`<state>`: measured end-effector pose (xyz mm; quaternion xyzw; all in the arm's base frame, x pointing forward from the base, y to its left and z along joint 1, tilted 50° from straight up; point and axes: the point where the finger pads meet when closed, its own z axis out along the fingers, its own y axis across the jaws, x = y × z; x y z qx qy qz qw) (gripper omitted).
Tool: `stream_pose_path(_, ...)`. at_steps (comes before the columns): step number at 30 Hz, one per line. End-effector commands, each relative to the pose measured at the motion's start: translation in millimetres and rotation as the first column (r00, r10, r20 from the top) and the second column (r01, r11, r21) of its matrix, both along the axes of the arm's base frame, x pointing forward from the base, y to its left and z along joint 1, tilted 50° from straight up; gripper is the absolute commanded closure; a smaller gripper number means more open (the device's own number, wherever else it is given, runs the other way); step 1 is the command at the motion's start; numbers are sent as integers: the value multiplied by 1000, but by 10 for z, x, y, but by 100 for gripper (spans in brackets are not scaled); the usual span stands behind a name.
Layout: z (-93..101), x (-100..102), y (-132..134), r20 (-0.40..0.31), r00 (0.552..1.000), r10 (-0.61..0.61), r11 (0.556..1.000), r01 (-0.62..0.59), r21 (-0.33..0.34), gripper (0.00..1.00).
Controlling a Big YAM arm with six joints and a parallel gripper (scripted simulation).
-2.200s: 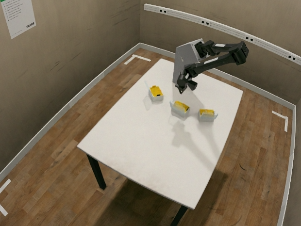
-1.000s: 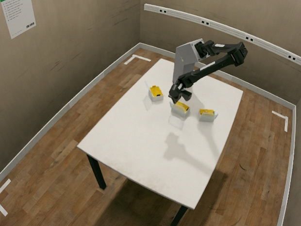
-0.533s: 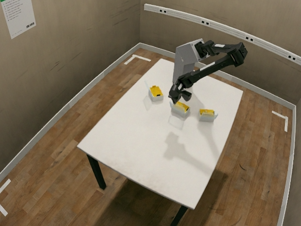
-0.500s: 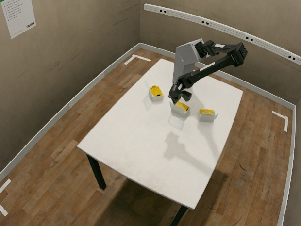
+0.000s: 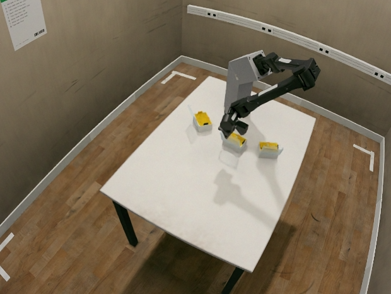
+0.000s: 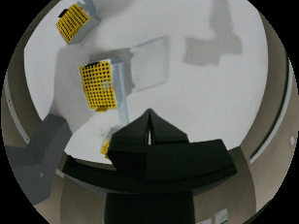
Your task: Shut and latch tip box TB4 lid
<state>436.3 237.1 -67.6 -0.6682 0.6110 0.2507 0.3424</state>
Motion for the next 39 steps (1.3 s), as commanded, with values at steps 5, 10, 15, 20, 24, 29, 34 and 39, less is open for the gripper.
stream_pose_path(5,-87,37,176,2,1000,5,1000,-5,4,100)
stream_pose_path(10,-131,38,226,2,1000,4,1000,-4,4,100)
stream_pose_path(15,-176,39,276,1,1000,4,1000,-4,4,100)
stream_pose_path(20,-126,73,198,9,1000,-7,1000,7,5,100)
stream_pose_path(24,-126,73,198,9,1000,-7,1000,7,5,100)
stream_pose_path(29,-126,73,198,9,1000,-7,1000,7,5,100)
stream_pose_path(34,-62,-26,278,20,1000,5,1000,-5,11,100)
stream_pose_path(39,-73,-90,261,19,1000,3,1000,-4,10,100)
